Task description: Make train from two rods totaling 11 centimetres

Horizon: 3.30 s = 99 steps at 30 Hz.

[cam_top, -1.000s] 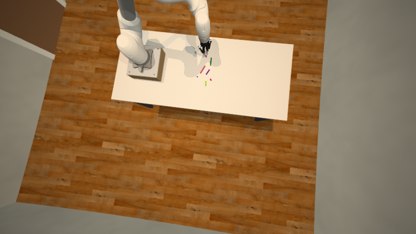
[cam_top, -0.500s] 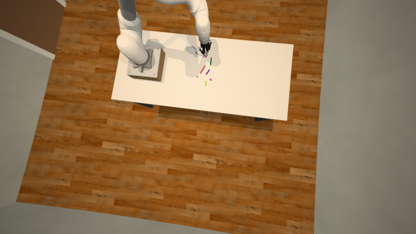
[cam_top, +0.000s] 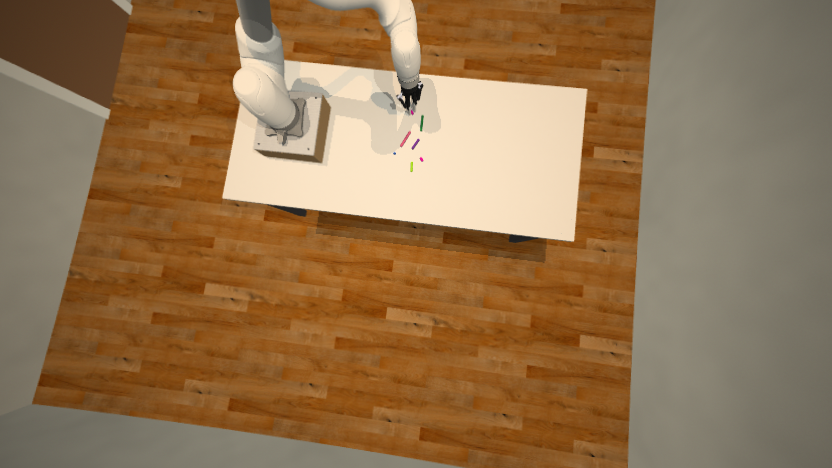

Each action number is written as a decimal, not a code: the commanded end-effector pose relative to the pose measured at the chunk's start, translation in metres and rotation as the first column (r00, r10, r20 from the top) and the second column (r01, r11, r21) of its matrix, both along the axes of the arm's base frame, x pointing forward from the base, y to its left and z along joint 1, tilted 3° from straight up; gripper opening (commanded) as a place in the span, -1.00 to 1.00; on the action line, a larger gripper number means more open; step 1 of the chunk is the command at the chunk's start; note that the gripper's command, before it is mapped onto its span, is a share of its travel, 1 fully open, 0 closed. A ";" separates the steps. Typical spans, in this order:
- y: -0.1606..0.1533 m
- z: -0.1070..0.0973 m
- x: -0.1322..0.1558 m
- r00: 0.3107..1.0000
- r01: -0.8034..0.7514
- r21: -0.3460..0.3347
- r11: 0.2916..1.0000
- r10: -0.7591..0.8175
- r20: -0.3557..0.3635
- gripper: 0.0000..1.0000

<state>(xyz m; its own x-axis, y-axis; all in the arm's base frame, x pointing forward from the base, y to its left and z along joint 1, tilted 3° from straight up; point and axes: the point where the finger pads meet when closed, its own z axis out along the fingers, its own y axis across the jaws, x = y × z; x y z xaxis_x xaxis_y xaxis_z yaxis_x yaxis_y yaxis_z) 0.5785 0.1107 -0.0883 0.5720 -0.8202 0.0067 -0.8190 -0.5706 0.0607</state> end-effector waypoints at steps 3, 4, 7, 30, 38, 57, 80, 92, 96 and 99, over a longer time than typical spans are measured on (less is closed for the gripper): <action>0.000 0.000 0.000 1.000 0.000 0.000 1.000 0.000 0.000 -0.71; 0.000 0.000 0.000 1.000 0.000 0.000 1.000 0.000 0.000 -0.71; 0.000 0.000 0.000 1.000 0.000 0.000 1.000 0.000 0.000 -0.71; 0.000 0.000 0.000 1.000 0.000 0.000 1.000 0.000 0.000 -0.71; 0.000 -0.001 0.000 1.000 0.000 0.000 1.000 0.000 0.000 -0.71; -0.001 -0.015 -0.001 1.000 0.000 0.000 1.000 0.000 0.000 -0.71; -0.001 -0.017 -0.001 1.000 0.000 0.000 1.000 0.000 0.000 -0.71; -0.001 -0.017 -0.001 1.000 0.000 0.000 1.000 0.000 0.000 -0.71; -0.001 -0.017 -0.001 1.000 0.000 0.000 1.000 0.000 0.000 -0.71; -0.001 -0.017 -0.001 1.000 0.000 0.000 1.000 0.000 0.000 -0.71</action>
